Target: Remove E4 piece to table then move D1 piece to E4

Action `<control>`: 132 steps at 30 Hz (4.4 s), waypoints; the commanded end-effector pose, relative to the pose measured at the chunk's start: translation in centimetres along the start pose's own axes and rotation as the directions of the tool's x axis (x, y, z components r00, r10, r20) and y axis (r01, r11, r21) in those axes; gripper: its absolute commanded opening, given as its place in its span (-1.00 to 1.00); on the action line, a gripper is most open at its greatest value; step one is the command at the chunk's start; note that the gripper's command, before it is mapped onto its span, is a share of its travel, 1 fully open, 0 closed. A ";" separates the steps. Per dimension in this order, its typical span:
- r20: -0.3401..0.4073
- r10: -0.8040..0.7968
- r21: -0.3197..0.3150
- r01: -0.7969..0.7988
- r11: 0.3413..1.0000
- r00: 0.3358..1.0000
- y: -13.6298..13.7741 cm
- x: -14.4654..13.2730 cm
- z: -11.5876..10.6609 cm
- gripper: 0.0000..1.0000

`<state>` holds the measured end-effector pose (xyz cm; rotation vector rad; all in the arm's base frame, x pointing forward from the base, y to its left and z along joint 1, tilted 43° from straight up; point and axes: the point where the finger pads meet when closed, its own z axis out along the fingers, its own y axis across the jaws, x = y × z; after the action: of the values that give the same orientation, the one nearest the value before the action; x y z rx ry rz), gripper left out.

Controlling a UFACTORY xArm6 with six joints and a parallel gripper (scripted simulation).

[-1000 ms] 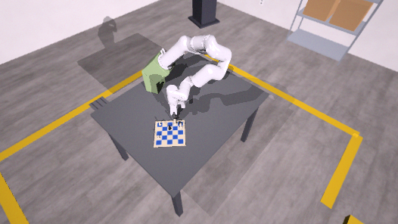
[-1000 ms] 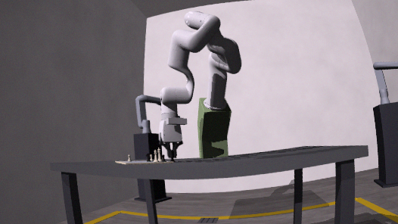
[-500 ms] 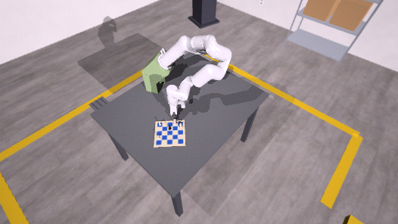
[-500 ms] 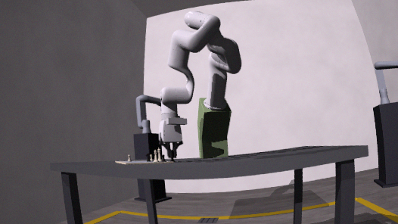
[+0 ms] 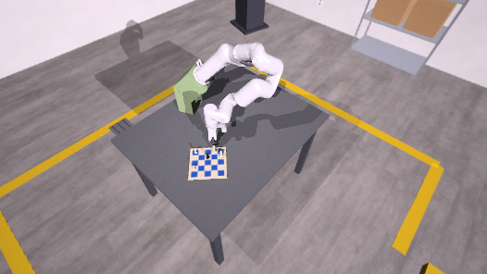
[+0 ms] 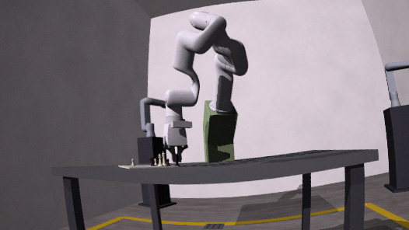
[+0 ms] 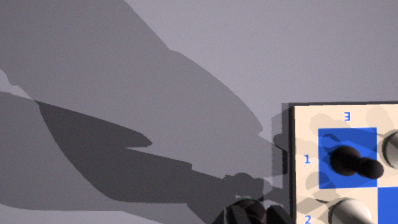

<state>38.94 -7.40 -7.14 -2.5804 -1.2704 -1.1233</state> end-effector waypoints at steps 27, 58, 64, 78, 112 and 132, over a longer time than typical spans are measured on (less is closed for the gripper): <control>0.000 0.000 -0.001 0.000 1.000 1.000 0.0 0.0 -0.2 -0.14; 0.001 0.000 -0.001 0.000 1.000 1.000 0.0 0.0 -9.0 1.00; 0.001 0.000 -0.001 0.000 1.000 1.000 0.0 0.0 -9.0 1.00; 0.000 0.001 -0.001 -0.001 1.000 1.000 0.0 0.0 -9.0 1.00; 0.000 0.593 -0.001 -0.593 0.805 0.805 9.7 4.3 -9.7 -0.14; 0.000 0.593 -0.001 -0.593 0.805 0.805 9.7 4.3 -9.7 -0.14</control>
<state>41.82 -14.21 5.15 -2.6650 -0.3754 -0.9729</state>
